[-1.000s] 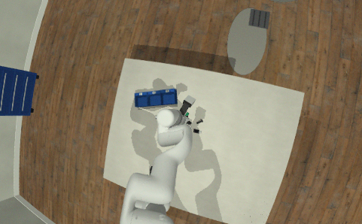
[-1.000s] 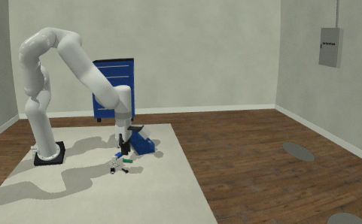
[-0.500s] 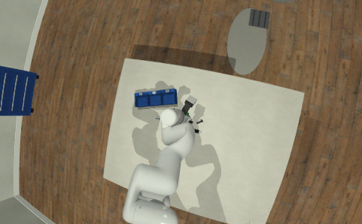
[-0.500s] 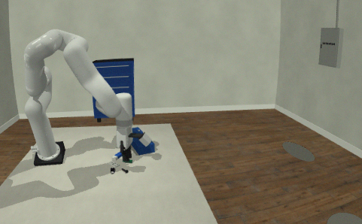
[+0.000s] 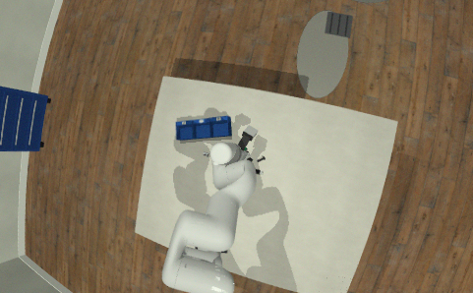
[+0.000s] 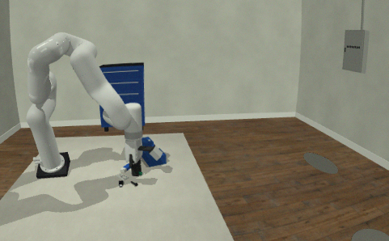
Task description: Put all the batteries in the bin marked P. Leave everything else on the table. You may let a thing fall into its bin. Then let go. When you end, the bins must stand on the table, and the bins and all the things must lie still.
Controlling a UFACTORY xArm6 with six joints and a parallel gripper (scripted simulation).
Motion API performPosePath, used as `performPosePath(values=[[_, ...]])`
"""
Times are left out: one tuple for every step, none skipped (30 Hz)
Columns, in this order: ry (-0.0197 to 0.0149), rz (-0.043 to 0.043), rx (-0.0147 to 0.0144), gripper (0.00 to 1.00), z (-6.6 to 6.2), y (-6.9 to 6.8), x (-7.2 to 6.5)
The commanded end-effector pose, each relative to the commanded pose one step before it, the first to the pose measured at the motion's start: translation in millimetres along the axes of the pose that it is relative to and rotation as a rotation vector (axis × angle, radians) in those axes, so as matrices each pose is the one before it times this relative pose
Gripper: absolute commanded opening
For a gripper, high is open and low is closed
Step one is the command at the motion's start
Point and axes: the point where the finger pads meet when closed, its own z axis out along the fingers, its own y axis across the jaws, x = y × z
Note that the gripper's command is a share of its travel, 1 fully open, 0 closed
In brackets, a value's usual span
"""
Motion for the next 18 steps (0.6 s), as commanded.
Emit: performPosePath(values=[[0.00355, 0.00048, 0.00114, 0.28, -0.75, -0.36, 1.31], [0.00000, 0.00000, 0.00000, 0.28, 0.01, 0.00, -0.03], [0.00000, 0.00000, 0.00000, 0.28, 0.01, 0.00, -0.03], [0.00000, 0.00000, 0.00000, 0.28, 0.00, 0.00, -0.03], [0.00000, 0.00000, 0.00000, 0.00, 0.00, 0.00, 0.00], [0.00000, 0.00000, 0.00000, 0.00, 0.00, 0.00, 0.00], [0.00000, 0.00000, 0.00000, 0.00, 0.00, 0.00, 0.00], [0.00000, 0.00000, 0.00000, 0.00, 0.00, 0.00, 0.00], [0.00000, 0.00000, 0.00000, 0.00, 0.00, 0.00, 0.00], [0.00000, 0.00000, 0.00000, 0.00, 0.00, 0.00, 0.00], [0.00000, 0.00000, 0.00000, 0.00, 0.00, 0.00, 0.00], [0.00000, 0.00000, 0.00000, 0.00, 0.00, 0.00, 0.00], [0.00000, 0.00000, 0.00000, 0.00, 0.00, 0.00, 0.00], [0.00000, 0.00000, 0.00000, 0.00, 0.00, 0.00, 0.00], [0.00000, 0.00000, 0.00000, 0.00, 0.00, 0.00, 0.00], [0.00000, 0.00000, 0.00000, 0.00, 0.00, 0.00, 0.00], [0.00000, 0.00000, 0.00000, 0.00, 0.00, 0.00, 0.00], [0.00000, 0.00000, 0.00000, 0.00, 0.00, 0.00, 0.00]])
